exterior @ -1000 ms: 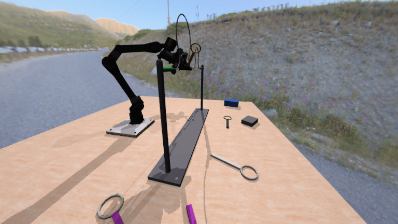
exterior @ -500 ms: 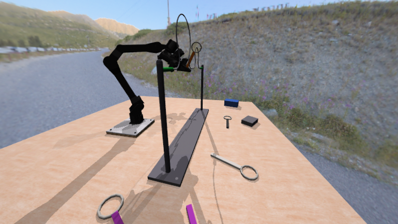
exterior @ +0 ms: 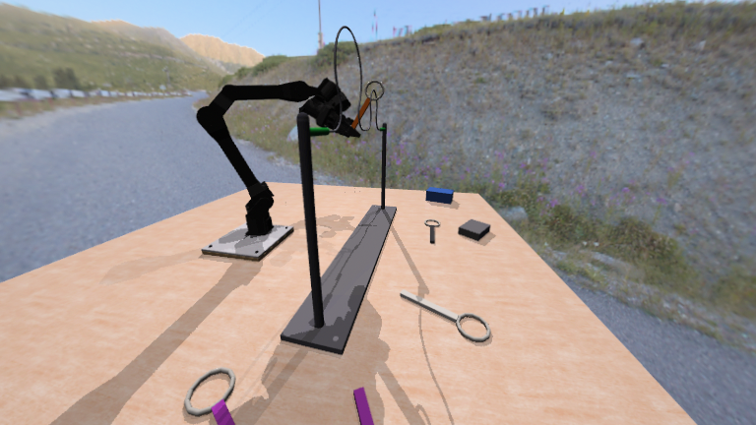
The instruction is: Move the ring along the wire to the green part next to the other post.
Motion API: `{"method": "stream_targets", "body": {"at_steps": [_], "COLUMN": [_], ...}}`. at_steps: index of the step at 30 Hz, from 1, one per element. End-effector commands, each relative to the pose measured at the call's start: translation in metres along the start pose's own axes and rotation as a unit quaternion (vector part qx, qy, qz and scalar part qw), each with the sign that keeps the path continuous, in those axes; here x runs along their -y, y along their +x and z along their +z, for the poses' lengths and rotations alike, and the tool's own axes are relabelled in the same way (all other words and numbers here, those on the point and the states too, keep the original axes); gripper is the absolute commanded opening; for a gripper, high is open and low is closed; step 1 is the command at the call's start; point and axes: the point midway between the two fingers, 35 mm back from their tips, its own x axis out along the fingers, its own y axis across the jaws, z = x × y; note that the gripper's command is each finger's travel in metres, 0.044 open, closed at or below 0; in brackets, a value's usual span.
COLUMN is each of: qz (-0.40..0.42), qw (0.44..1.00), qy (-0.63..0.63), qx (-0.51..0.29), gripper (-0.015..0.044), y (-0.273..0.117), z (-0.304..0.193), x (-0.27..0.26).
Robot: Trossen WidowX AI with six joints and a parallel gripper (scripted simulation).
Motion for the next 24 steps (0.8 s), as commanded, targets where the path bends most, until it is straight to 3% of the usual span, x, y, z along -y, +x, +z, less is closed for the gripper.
{"method": "stream_targets", "body": {"at_steps": [1,24], "qz": [-0.023,-0.151], "qw": [0.999,0.949], "qy": [-0.041,-0.274], "qx": [0.004,0.035], "gripper": [-0.015,-0.015], "y": [0.001,-0.001], "z": [0.0,0.012], "x": [0.007,0.046]}}
